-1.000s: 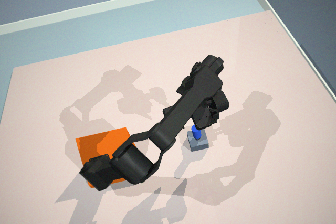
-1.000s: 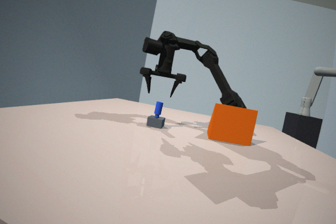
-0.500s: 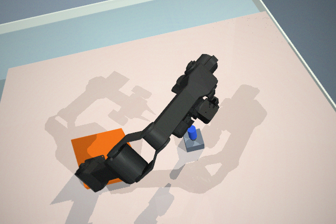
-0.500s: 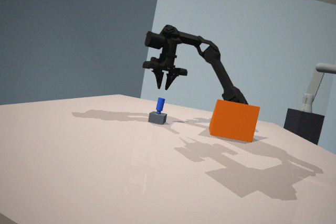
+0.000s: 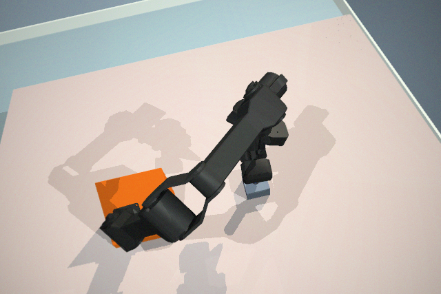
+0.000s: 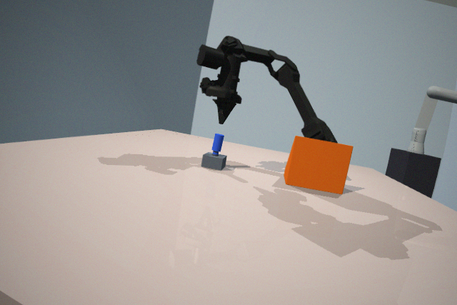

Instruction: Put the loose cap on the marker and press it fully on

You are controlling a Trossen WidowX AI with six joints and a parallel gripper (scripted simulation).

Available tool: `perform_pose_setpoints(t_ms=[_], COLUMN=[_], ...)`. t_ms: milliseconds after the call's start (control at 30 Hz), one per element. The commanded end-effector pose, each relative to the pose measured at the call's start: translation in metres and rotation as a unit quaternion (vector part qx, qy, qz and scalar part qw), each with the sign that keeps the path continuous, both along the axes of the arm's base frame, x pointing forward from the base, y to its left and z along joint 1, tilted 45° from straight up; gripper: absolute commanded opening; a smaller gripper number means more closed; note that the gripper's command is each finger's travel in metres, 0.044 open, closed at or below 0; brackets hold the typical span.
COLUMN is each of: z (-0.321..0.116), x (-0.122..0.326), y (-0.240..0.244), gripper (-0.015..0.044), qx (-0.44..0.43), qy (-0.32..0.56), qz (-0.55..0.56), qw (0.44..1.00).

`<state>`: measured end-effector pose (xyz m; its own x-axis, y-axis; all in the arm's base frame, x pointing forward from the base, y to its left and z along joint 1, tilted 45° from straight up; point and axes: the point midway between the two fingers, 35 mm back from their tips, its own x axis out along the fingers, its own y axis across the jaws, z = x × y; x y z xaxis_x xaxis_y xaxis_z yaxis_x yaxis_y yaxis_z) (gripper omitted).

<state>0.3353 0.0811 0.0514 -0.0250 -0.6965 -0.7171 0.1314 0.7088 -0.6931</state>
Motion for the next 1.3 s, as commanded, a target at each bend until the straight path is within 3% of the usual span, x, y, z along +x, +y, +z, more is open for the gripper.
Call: perform_pose_setpoints(t_ms=[0,1267], z=[-0.001,-0.03], x=[-0.002,-0.002], y=[-0.002,-0.03], gripper=[0.0,0.0], qx=[-0.001,-0.002], qy=[0.027,0.027], qz=[0.026,0.026], qw=[0.999,0.999])
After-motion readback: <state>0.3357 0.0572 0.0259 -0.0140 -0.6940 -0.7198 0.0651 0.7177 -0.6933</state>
